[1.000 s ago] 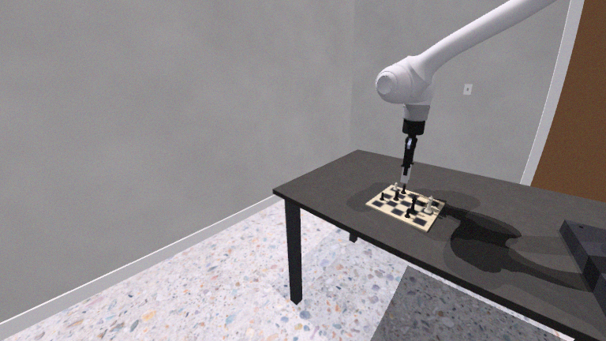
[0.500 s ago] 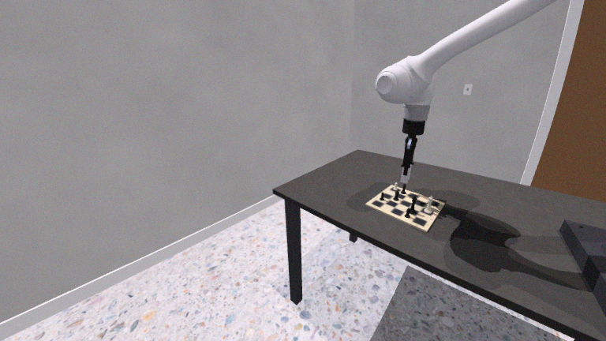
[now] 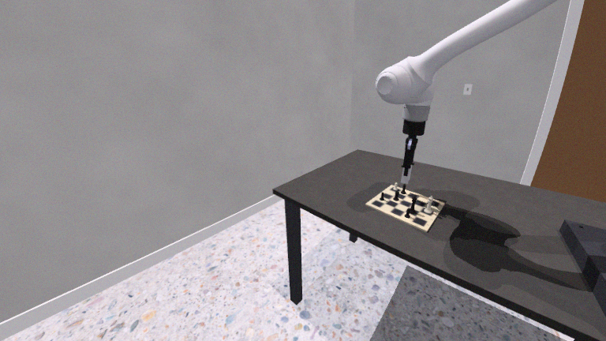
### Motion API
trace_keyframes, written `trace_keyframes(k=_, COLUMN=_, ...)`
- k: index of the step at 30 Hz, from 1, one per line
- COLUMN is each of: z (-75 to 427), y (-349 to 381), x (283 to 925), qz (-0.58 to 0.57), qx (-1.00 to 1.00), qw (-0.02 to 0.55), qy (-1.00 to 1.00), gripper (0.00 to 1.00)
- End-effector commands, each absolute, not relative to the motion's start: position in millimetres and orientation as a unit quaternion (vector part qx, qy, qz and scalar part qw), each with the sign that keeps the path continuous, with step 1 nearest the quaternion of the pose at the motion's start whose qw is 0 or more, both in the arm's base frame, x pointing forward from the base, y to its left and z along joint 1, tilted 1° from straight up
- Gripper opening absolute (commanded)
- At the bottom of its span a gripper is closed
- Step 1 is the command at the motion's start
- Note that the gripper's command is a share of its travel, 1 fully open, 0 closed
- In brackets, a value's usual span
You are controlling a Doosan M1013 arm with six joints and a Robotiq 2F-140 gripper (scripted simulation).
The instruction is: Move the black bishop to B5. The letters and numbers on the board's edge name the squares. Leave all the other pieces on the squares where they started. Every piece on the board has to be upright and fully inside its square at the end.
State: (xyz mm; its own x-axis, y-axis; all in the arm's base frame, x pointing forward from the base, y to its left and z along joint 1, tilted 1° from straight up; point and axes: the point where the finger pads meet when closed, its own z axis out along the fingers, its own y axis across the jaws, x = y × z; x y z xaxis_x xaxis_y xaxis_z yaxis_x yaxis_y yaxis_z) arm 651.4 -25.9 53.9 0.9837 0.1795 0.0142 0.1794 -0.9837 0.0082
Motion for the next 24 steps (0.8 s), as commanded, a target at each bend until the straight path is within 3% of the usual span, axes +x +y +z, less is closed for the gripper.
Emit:
trace_keyframes(k=1, z=52.3, y=-24.5, x=648.1, qz=0.006, qx=0.996, qw=0.005, qy=0.090, gripper=0.22)
trace_keyframes(k=24, z=52.3, y=-24.5, x=648.0, qz=0.006, qx=0.996, qw=0.005, qy=0.090, gripper=0.22)
